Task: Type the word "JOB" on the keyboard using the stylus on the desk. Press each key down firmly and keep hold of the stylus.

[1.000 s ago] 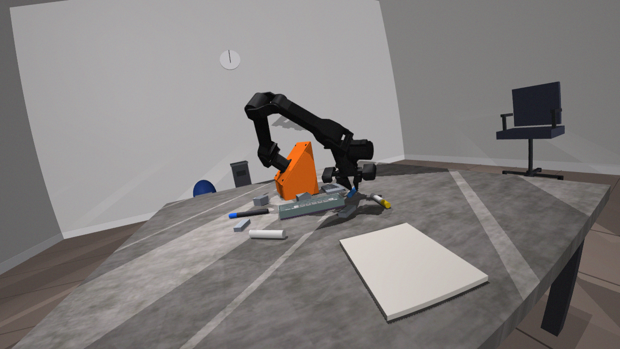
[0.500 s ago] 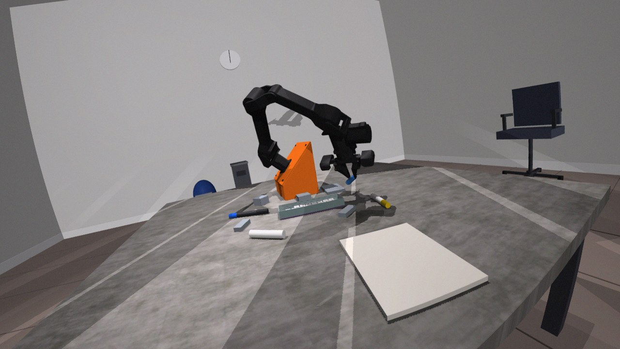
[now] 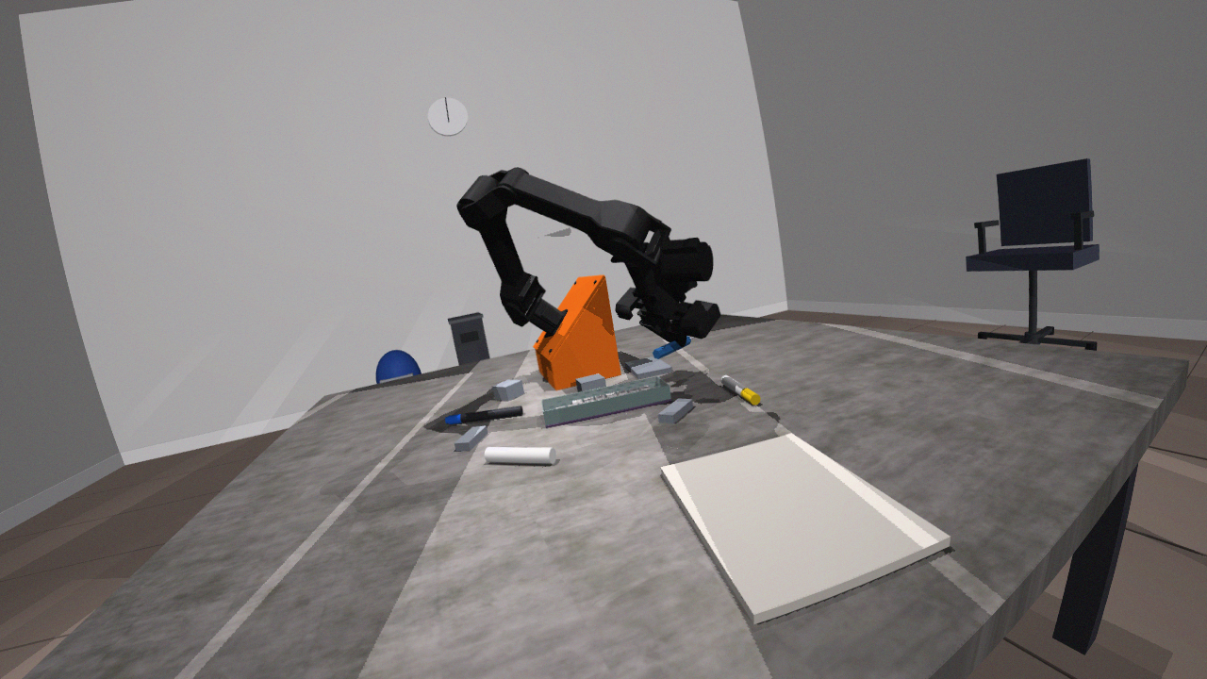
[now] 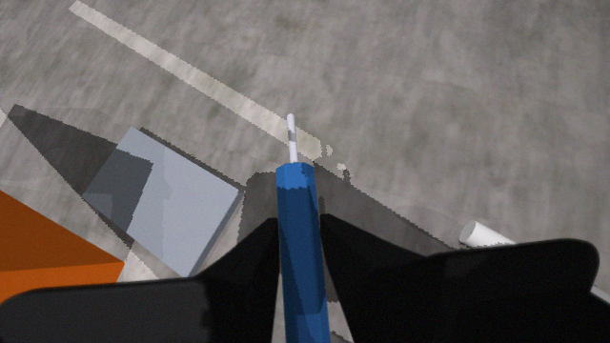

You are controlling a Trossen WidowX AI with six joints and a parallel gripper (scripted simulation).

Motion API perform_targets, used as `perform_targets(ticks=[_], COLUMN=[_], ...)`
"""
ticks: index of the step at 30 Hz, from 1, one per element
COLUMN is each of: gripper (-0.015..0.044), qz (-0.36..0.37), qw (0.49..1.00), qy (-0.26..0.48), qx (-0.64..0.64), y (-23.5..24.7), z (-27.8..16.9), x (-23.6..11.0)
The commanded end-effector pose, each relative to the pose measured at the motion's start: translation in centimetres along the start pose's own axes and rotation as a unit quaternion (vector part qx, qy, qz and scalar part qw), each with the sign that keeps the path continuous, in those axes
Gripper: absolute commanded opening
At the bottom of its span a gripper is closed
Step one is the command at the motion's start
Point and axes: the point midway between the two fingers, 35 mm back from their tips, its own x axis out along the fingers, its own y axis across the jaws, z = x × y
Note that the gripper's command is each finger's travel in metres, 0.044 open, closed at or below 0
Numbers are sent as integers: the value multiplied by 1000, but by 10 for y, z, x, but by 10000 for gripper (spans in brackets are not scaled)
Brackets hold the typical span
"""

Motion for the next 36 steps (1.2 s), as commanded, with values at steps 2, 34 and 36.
perform_targets(ticks=[2,34,36], gripper=[0,0,0], qz=[1,88,96], qw=[994,689,657], qy=[-23,-111,-114], qx=[102,711,739], y=[-4,8,11], z=[-12,-110,-117], x=[-15,-98,-103])
